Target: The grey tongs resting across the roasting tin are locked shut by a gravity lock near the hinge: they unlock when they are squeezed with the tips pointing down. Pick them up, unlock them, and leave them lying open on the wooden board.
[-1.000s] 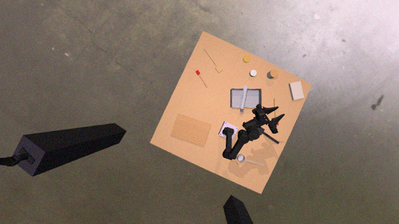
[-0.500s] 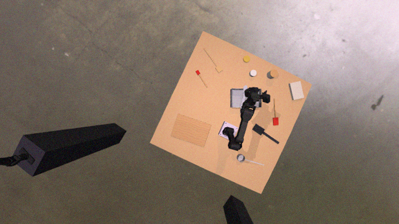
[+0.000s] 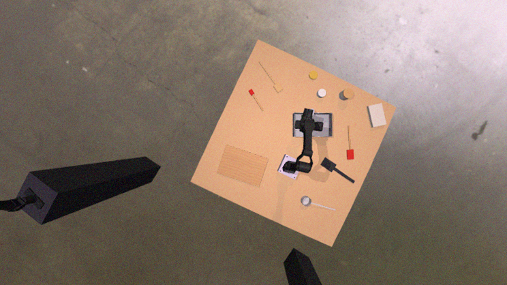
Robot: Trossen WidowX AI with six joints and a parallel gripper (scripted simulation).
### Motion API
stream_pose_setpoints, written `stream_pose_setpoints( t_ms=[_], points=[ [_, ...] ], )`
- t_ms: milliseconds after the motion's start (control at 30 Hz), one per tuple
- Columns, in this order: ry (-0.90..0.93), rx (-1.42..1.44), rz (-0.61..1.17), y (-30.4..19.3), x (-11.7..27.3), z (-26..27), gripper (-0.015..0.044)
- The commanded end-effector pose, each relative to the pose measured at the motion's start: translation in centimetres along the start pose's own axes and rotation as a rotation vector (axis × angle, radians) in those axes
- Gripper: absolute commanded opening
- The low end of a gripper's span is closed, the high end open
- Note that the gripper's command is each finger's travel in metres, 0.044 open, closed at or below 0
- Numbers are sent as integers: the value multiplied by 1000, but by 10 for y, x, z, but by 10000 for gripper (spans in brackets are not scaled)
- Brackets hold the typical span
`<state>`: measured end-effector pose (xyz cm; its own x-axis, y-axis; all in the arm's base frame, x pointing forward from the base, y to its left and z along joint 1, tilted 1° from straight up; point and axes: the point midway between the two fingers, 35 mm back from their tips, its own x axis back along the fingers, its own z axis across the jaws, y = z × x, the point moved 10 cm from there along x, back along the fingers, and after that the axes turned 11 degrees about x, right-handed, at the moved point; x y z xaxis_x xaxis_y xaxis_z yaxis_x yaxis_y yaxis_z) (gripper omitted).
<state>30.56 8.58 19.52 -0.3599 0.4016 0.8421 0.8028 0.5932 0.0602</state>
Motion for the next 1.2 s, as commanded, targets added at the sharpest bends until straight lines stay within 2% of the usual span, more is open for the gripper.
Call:
stream_pose_setpoints(
  t_ms=[0,467,1167],
  points=[
    [51,0,124,-7,-19,19,260],
    [50,1,125,-5,-18,22,260],
    [50,1,125,-7,-52,24,260]
  ],
)
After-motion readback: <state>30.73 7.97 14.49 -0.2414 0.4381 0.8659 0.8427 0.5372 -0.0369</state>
